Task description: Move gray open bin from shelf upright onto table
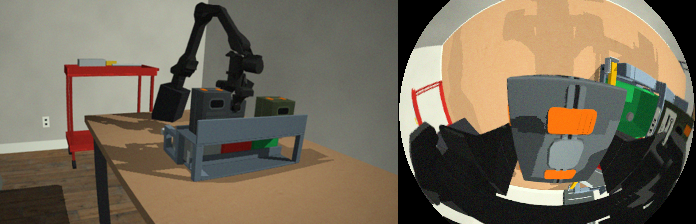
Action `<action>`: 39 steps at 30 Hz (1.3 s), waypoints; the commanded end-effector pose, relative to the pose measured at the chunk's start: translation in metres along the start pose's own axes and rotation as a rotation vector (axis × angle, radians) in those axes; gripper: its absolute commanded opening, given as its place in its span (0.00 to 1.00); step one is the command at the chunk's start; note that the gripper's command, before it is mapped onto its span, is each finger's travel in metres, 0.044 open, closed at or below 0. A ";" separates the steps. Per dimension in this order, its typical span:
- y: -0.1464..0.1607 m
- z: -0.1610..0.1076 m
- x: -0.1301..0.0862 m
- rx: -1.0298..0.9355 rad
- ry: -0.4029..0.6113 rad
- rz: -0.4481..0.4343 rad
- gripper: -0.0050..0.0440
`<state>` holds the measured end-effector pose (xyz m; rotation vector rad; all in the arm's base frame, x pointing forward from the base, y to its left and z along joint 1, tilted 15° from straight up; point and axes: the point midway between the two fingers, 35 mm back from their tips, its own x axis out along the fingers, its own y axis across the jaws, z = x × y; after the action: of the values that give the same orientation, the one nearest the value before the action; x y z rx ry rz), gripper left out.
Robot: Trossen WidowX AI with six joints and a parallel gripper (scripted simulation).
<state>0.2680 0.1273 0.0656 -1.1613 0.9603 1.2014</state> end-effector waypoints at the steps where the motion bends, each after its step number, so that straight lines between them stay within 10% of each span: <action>1: -0.008 0.004 -0.012 -0.006 -0.018 -0.045 0.10; 39: -0.013 0.006 -0.018 -0.010 -0.026 -0.066 0.10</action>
<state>0.2681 0.1273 0.0657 -1.1613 0.9600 1.2012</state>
